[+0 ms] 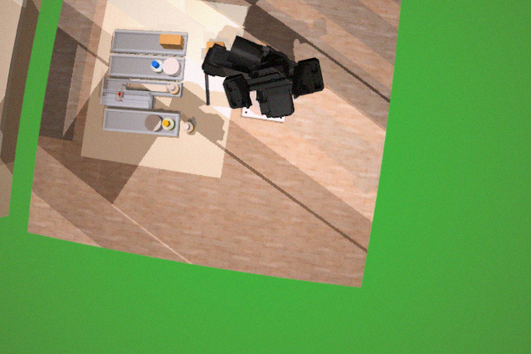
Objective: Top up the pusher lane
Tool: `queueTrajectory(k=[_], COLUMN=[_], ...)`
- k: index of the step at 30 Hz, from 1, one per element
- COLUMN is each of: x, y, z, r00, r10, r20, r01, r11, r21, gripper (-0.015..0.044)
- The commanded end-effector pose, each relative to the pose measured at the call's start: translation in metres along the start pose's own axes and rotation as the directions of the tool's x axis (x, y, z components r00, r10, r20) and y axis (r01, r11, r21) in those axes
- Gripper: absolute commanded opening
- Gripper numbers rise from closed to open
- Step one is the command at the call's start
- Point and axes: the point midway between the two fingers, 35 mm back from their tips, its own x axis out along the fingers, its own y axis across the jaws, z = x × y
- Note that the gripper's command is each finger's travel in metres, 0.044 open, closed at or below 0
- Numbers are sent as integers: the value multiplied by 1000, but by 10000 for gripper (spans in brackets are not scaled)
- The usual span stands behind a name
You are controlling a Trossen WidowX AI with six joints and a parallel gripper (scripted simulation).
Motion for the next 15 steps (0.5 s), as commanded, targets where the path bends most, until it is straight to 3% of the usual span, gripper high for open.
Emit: queueTrajectory(k=[1, 6, 10, 15], x=[0, 3, 7, 13], y=[-2, -37, -58, -57], z=[1, 33, 73, 111], r00=[1000, 996, 983, 973], r10=[-3, -73, -111, -73], r20=[1, 58, 145, 219], r01=[3, 88, 175, 217], r11=[1000, 938, 791, 617], r21=[-13, -334, -586, -757], gripper=[426, 440, 440, 440])
